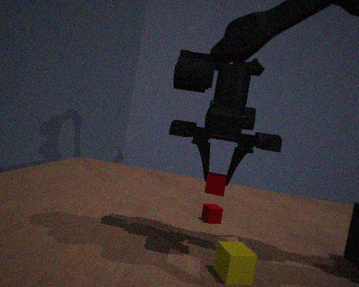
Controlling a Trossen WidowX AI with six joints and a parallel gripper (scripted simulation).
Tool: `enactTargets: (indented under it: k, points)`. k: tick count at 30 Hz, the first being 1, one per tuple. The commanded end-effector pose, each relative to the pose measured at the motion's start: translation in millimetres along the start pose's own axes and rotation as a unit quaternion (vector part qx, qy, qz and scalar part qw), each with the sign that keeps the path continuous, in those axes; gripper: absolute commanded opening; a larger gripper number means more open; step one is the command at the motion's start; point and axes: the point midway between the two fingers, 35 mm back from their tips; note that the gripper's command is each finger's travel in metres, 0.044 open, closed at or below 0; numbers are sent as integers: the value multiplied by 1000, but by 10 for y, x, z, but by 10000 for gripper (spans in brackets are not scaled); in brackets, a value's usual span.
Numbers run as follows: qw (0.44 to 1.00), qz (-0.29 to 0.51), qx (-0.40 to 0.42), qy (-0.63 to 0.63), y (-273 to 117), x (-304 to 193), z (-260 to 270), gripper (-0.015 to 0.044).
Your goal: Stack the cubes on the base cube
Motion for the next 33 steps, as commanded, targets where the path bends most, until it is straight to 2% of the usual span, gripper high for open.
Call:
enactTargets:
  k: [1,7,20,33]
  points:
    - [1000,2,-6,0,-154,-5,-13,105]
    - [1000,2,-6,10,-199,10,-1,105]
    - [981,5,-7,192,-137,266,64,105]
    - [928,4,-8,372,-60,517,143,105]
Point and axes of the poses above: the point midway between the two fingers, 35 mm back from their tips, its own y axis out along the fingers, its own z axis across the jaws, x = y × z, and after that the axes turned 10 degrees about -y, right-handed
